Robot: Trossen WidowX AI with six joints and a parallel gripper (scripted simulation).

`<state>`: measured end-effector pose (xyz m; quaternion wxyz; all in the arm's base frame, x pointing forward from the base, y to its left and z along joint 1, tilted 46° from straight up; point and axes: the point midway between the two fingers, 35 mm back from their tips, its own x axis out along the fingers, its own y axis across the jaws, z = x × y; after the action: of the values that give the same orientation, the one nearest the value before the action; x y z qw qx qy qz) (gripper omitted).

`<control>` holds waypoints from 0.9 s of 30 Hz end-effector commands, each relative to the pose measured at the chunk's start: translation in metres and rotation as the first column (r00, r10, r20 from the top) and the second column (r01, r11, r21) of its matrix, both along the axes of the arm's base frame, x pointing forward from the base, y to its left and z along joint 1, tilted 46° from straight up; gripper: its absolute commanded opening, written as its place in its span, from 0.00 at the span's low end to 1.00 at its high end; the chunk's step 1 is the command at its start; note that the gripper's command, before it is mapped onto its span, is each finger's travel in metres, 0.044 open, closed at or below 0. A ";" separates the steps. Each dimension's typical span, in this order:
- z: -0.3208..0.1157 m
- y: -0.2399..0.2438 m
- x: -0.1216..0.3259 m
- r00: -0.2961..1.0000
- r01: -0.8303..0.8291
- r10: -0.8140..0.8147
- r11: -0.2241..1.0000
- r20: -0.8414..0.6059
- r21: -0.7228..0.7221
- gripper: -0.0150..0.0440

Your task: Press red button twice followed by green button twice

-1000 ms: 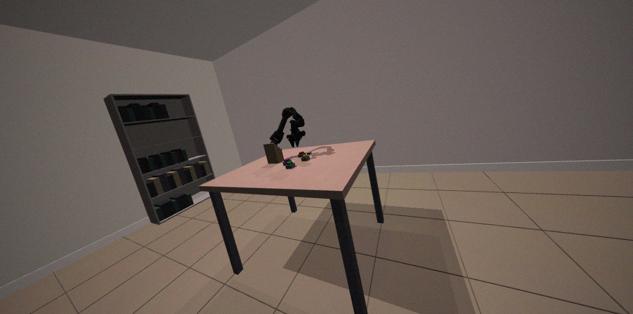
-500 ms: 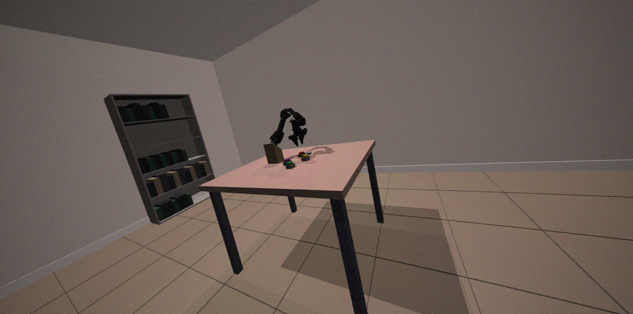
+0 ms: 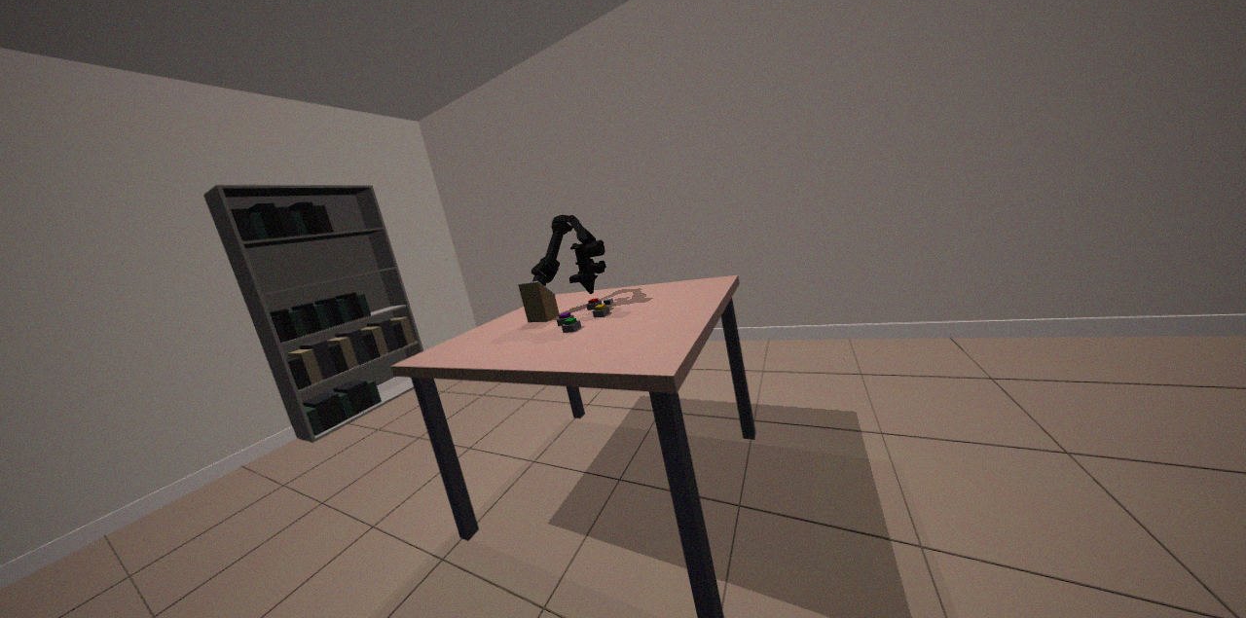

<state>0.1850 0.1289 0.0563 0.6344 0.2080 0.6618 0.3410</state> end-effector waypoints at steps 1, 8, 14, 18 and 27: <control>0.000 0.001 0.000 1.000 0.004 -0.004 1.000 -0.003 0.004 0.29; -0.005 0.006 0.000 1.000 0.004 -0.004 1.000 -0.003 0.003 0.29; -0.012 0.013 -0.001 1.000 0.004 -0.004 1.000 -0.002 0.003 0.29; -0.016 0.017 -0.002 1.000 0.004 -0.004 1.000 -0.003 0.003 0.29; -0.023 0.025 -0.004 1.000 0.004 -0.004 1.000 -0.003 0.005 0.29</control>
<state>0.1831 0.1521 0.0364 0.6378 0.2078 0.6574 0.3434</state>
